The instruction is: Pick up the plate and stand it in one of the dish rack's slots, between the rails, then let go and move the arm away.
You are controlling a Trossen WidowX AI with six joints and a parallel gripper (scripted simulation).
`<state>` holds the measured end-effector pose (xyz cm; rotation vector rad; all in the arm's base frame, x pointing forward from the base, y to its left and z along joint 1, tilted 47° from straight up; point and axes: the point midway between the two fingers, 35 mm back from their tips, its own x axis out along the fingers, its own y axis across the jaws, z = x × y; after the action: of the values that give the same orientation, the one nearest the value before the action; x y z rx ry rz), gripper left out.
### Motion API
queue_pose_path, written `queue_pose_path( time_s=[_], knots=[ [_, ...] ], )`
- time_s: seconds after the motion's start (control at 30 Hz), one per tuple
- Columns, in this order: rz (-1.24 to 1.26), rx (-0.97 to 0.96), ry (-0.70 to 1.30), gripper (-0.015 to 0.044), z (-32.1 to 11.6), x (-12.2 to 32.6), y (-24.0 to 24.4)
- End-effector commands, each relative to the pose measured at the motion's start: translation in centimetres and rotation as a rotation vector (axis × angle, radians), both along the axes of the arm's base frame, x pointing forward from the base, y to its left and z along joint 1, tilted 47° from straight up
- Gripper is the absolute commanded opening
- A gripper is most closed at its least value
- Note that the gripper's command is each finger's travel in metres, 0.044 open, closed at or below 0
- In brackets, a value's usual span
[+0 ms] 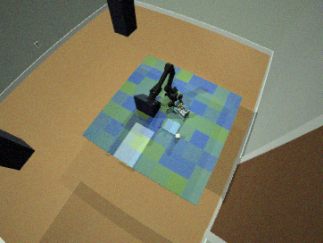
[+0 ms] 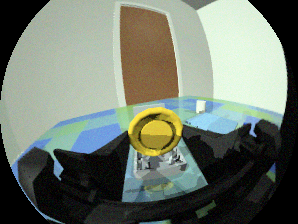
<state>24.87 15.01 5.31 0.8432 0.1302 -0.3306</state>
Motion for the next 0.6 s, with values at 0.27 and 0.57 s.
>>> queue_pose_path(
  time_s=[0.27,0.57],
  knots=[
    [0.0,0.0,-0.001,0.0,-0.6,1.2,-0.2],
    [0.007,0.008,0.0,0.0,-1.4,1.1,0.9]
  ],
)
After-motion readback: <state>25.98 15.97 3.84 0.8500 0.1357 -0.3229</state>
